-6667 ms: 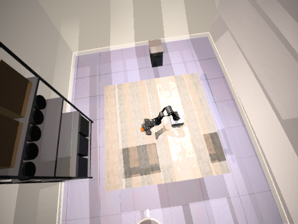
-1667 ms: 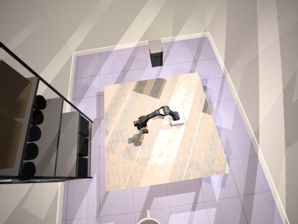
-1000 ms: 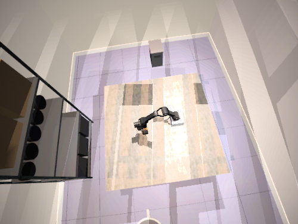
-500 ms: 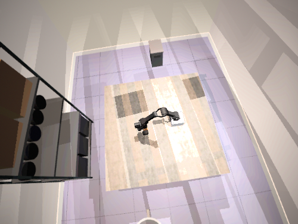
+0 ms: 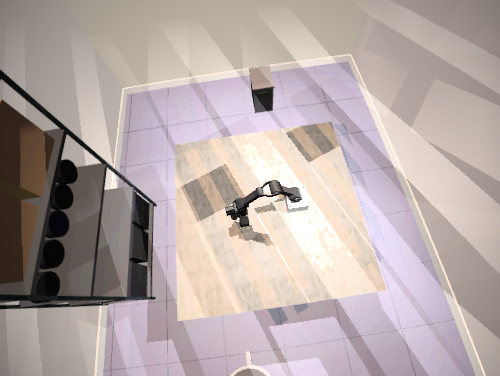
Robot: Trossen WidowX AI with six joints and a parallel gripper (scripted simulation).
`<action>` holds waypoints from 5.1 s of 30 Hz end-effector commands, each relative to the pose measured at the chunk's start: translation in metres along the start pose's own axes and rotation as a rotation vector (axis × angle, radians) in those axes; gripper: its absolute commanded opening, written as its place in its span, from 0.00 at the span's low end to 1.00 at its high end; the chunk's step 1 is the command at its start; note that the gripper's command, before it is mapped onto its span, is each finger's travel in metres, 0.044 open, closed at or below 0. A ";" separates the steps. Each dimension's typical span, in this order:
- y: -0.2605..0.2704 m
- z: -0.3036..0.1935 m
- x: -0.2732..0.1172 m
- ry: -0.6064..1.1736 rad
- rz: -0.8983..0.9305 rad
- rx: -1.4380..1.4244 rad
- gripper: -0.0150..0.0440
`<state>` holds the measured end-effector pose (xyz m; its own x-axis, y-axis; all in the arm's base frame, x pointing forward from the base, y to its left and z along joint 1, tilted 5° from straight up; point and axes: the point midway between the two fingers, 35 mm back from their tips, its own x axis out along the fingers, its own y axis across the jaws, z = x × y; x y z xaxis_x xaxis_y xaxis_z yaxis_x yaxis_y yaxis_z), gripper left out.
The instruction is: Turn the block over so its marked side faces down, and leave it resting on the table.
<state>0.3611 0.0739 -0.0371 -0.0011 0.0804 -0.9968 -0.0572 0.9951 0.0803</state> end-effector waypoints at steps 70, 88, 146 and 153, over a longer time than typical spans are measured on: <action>0.001 0.006 0.010 -0.740 -0.009 -0.005 0.25; 0.000 -0.006 0.014 -0.998 -0.004 0.002 0.25; 0.000 -0.009 0.008 -1.055 -0.002 0.005 1.00; 0.000 -0.009 0.008 -1.055 -0.002 0.005 1.00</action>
<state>0.3522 0.0742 -0.0453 0.8683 0.0882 -0.4881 -0.0556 0.9952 0.0808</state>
